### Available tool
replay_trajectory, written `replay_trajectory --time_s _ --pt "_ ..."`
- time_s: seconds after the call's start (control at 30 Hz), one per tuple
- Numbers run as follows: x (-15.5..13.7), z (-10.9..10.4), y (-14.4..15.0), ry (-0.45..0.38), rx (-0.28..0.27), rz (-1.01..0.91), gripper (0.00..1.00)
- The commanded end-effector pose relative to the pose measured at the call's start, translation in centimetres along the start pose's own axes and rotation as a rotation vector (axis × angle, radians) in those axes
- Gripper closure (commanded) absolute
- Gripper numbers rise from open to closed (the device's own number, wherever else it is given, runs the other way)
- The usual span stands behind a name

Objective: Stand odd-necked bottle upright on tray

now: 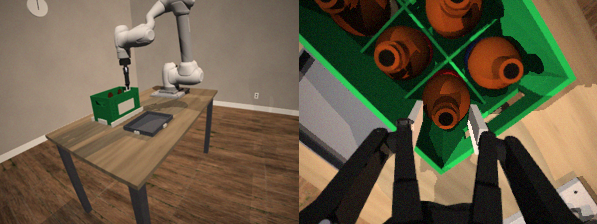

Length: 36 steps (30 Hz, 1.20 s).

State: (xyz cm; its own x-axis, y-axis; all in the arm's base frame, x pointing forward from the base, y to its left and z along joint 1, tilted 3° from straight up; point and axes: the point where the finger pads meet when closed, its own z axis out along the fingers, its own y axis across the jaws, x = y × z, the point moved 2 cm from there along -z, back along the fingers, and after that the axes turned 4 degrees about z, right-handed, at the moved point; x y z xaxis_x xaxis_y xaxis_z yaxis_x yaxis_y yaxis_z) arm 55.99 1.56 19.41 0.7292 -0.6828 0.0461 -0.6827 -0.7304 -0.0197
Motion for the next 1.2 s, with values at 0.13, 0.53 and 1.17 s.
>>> replay_trajectory --time_s 0.13,0.53,1.17 --pt "0.0 -0.9 0.0 0.000 0.000 0.000 0.62" --pt "0.0 -3.9 0.0 0.000 0.000 0.000 0.62" --pt "0.0 -8.2 0.0 0.000 0.000 0.000 0.62"
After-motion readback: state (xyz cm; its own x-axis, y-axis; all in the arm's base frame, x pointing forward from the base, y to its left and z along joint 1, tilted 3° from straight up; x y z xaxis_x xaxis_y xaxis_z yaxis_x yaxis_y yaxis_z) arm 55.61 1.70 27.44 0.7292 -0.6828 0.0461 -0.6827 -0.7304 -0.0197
